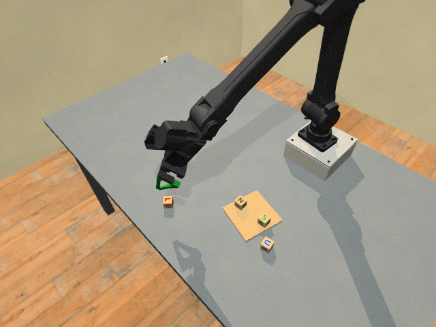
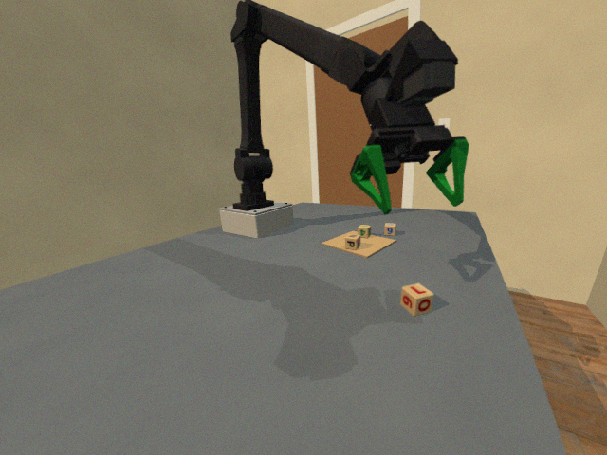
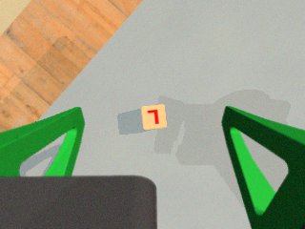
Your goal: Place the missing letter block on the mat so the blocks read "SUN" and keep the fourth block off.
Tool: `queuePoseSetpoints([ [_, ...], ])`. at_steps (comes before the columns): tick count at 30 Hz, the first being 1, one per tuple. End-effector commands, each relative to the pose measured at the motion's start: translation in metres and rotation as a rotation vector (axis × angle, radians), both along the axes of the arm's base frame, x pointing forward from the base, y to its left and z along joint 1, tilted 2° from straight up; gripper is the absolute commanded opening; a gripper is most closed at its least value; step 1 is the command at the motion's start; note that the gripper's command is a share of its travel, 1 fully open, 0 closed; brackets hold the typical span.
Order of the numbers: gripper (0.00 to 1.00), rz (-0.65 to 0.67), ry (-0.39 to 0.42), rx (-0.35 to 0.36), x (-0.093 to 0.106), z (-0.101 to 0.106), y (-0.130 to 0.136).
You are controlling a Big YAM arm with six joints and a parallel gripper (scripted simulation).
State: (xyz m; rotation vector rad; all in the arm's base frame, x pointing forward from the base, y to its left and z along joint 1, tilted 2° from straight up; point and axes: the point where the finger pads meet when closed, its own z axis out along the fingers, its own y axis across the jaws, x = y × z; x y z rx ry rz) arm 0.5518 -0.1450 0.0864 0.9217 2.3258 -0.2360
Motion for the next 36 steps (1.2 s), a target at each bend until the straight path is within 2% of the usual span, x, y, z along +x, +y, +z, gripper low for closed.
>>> queuePoseSetpoints([
  [1,1.00,0.052,-0.043,-0.039,0.028,0.022,-0.008],
  [2,1.00,0.052,-0.043,-0.039,0.028,0.022,-0.008],
  [3,1.00,0.076,-0.001,-0.030,0.005,0.015,0.009],
  [5,1.00,0.075,-0.001,-0.031,0.005,0.015,0.009],
  [6,1.00,0.074,-0.047,-0.041,0.023,0.037,0.006],
  [8,1.00,0.073,-0.065,-0.044,0.028,0.043,0.005],
  [9,1.00,0.074,-0.033,-0.038,0.016,0.027,0.007],
  [11,1.00,0.062,0.013,-0.029,0.009,0.002,0.001],
  [17,1.00,0.059,-0.003,-0.032,0.011,0.010,0.000],
  [36,1.00,0.059,-0.003,-0.031,0.011,0.010,0.000],
])
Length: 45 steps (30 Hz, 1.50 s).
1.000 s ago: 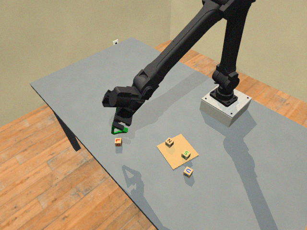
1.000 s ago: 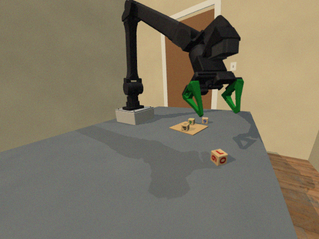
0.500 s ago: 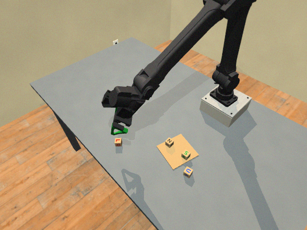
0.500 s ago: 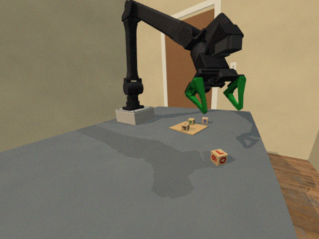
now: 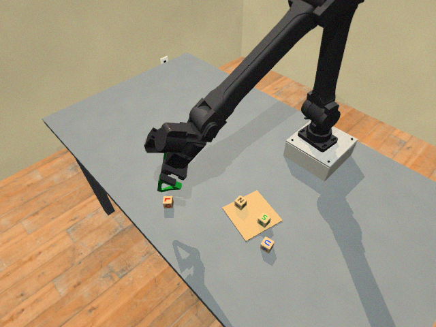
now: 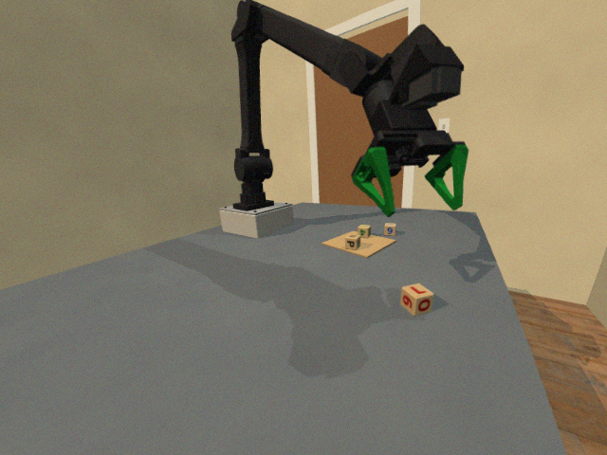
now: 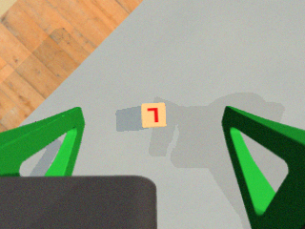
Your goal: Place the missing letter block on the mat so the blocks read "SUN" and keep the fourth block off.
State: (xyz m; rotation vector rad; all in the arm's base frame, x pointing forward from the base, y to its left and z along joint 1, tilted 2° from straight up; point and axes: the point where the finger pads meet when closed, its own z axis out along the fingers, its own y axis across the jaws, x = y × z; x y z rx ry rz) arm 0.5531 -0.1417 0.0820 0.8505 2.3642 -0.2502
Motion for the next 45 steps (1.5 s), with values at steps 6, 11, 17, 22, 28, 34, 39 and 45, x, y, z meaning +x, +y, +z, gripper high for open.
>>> queuePoseSetpoints([
  [6,1.00,0.006,-0.029,-0.010,0.010,0.015,-0.003],
  [11,1.00,0.006,-0.029,-0.010,0.010,0.015,-0.003],
  [17,1.00,0.006,-0.029,-0.010,0.010,0.015,-0.003],
  [22,1.00,0.154,0.002,0.003,0.021,0.041,0.055],
  [28,1.00,0.411,0.166,0.036,-0.004,0.034,0.148],
  [34,1.00,0.611,0.296,0.057,-0.037,0.033,0.218],
  [39,1.00,0.912,0.501,0.080,-0.108,0.039,0.308],
  [45,1.00,0.948,0.634,0.093,-0.141,0.009,0.308],
])
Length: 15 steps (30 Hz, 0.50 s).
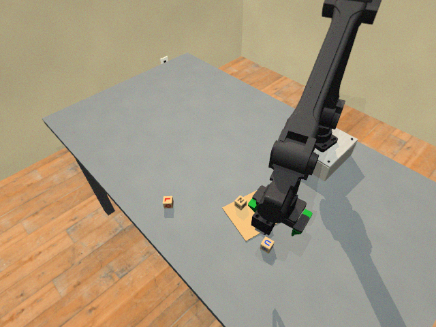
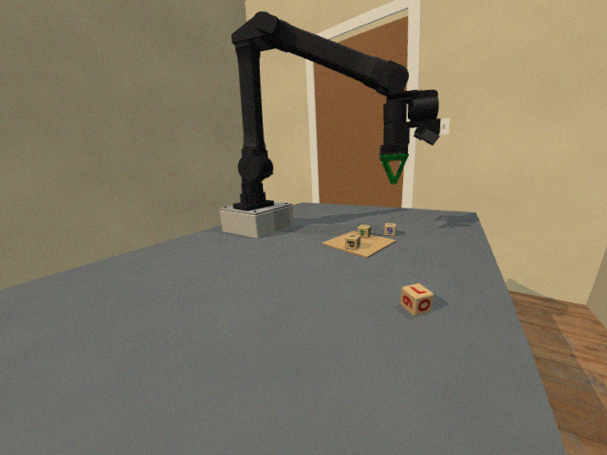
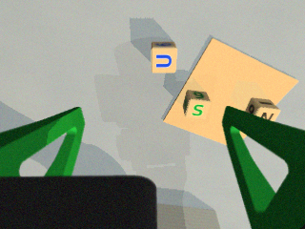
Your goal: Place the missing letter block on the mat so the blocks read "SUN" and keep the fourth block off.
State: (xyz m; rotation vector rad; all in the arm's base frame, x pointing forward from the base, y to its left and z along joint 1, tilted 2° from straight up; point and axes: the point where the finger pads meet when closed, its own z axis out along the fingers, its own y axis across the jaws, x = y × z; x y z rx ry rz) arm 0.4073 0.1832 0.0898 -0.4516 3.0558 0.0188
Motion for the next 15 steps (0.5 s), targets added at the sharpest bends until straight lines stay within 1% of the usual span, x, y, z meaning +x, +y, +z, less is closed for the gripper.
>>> queuePoseSetpoints([
  [1,1.00,-0.002,0.017,-0.015,0.0058,0.0018,-0.0163],
  [2,1.00,-0.002,0.003,-0.009,0.0097,0.0072,-0.0147],
  [4,1.00,-0.002,-0.006,-0.004,0.0107,0.0116,-0.0141],
  [7,1.00,-0.001,-0.006,-0.003,0.0106,0.0116,-0.0137],
  [9,1.00,0.012,-0.006,-0.003,0.0083,0.0116,-0.0083],
  [15,1.00,0.009,-0.006,-0.003,0.0083,0.0116,-0.0083],
])
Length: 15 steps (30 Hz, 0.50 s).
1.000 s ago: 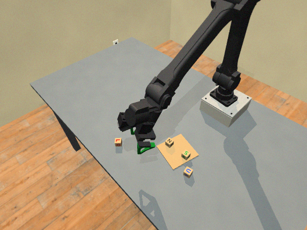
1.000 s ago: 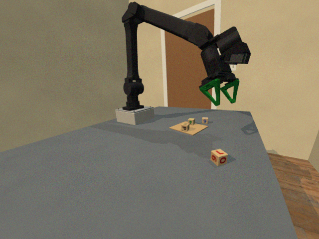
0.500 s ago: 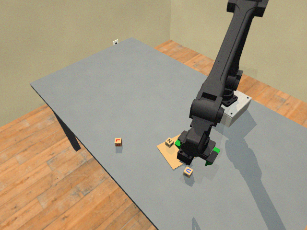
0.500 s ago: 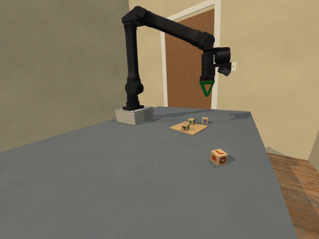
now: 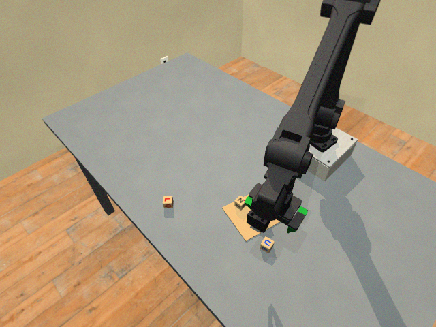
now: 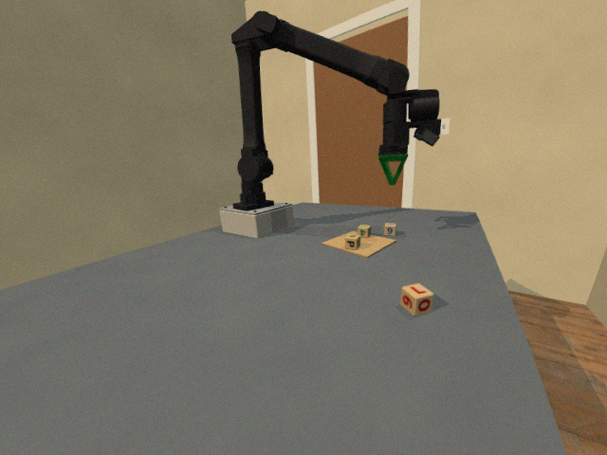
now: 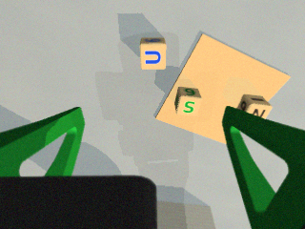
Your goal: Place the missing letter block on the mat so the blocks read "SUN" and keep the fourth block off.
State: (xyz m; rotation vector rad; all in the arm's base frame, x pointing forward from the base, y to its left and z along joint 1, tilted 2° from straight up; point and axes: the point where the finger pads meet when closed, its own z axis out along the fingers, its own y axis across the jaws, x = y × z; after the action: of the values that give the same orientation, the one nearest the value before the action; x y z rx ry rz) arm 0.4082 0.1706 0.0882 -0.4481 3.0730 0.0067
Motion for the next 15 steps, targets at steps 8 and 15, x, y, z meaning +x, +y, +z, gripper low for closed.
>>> queuePoseSetpoints([
  [8,1.00,0.013,-0.007,0.001,0.005,-0.047,0.002],
  [15,0.53,0.011,-0.079,0.031,0.025,-0.029,0.010],
])
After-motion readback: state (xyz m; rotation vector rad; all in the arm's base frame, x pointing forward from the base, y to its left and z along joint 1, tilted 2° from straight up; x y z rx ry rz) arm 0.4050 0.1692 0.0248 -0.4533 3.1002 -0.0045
